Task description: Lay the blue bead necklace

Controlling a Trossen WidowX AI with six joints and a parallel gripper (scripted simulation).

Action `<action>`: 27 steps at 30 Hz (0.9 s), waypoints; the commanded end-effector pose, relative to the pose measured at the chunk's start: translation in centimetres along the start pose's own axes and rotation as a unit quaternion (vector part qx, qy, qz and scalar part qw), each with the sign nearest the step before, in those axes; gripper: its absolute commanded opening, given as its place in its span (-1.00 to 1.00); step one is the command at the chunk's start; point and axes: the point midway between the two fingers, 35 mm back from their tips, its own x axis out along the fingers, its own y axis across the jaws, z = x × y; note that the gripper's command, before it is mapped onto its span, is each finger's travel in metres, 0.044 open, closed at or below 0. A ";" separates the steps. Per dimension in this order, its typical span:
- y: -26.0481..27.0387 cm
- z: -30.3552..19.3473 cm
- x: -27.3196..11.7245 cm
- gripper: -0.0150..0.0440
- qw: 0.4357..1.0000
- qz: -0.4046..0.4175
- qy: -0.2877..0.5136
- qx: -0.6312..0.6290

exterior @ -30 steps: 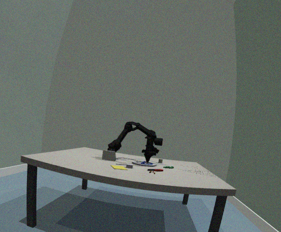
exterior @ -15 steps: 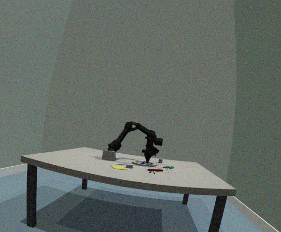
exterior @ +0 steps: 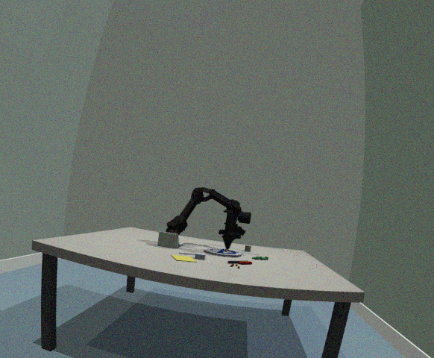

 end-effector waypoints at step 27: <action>0.3 0.2 0.0 0.93 1.000 0.002 -0.002 0.000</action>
